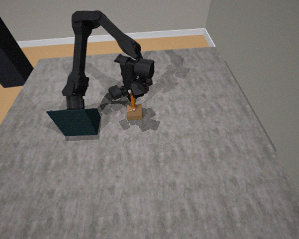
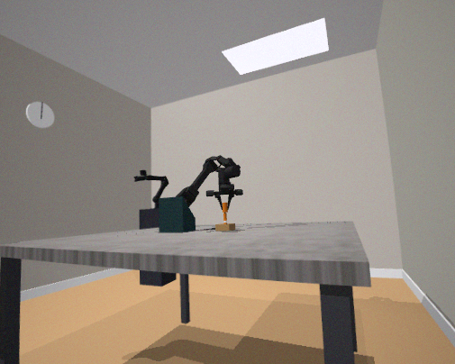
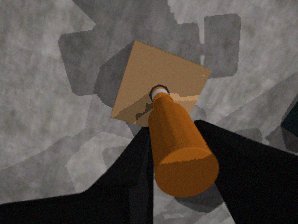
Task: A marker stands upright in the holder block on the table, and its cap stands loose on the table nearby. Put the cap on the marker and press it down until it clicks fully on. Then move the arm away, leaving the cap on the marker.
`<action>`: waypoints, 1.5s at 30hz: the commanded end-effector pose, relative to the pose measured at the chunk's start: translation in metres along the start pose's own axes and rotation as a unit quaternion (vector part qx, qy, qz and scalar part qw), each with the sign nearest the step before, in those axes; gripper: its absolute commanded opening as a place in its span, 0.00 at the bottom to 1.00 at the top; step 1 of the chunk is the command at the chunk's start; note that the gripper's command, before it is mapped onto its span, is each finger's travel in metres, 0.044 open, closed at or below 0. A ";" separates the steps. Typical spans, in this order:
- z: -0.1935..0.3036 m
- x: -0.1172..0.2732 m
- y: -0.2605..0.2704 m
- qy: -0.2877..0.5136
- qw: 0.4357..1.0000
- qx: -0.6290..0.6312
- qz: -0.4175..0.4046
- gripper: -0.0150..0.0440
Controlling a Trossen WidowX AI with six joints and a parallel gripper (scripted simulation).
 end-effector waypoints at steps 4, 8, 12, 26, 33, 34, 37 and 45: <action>0.000 -0.012 -0.001 0.002 1.000 -0.004 -0.001 0.25; 0.000 -0.018 -0.001 0.002 1.000 -0.004 -0.002 0.25; 0.001 -0.025 -0.001 0.003 1.000 -0.004 -0.002 0.25; 0.001 -0.034 -0.002 0.004 1.000 -0.004 -0.002 0.25; 0.001 -0.033 -0.001 0.002 1.000 -0.001 0.000 0.52; 0.001 -0.033 -0.001 0.002 1.000 -0.001 0.000 0.57; 0.001 -0.033 -0.001 0.002 1.000 -0.001 0.000 0.70; 0.001 -0.033 -0.001 0.002 1.000 -0.001 0.000 1.00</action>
Point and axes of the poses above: the point midway between the two fingers, 35 mm back from their tips, its own x axis back along the fingers, its own y axis across the jaws, z = x × y, the point moved 9 cm from there along x, back along the fingers, and after that the axes turned 1 degree about -x, right-handed, at the moved point
